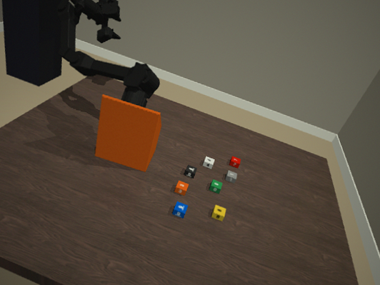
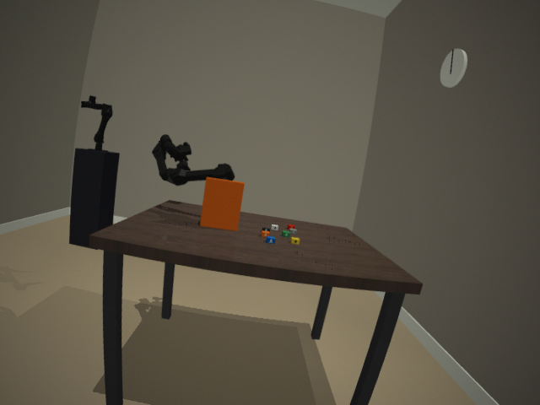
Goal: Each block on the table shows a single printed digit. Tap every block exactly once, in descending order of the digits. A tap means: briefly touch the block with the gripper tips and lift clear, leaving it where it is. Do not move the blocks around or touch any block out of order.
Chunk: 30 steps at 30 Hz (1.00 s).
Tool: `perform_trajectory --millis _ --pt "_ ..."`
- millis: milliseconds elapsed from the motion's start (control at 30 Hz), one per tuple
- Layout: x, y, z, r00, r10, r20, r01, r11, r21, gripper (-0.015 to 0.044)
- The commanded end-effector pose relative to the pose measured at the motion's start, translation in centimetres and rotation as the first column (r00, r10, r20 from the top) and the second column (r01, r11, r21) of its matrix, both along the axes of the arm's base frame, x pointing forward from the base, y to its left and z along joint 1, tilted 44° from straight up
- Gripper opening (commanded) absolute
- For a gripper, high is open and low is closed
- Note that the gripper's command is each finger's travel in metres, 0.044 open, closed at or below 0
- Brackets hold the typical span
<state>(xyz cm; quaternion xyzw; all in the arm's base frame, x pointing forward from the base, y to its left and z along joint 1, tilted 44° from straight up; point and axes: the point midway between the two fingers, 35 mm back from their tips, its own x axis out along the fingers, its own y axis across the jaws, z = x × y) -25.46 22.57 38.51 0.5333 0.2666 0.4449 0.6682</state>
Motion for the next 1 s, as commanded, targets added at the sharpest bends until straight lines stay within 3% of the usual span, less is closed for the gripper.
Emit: perform_trajectory --millis 0,200,500,733,967 --pt "0.4 0.1 0.2 1.0 -0.013 -0.005 0.013 1.0 0.007 0.04" --pt "9.9 -1.7 6.5 0.98 -0.19 -0.053 0.192 0.981 0.023 0.04" --pt "26.7 -8.4 11.8 0.922 -0.376 -0.089 0.367 0.924 -0.109 0.04" --pt "40.0 -15.4 10.2 0.867 -0.484 -0.117 0.439 0.855 -0.277 0.04" --pt "51.1 -22.8 3.5 0.832 -0.534 -0.15 0.415 0.778 -0.472 0.04"
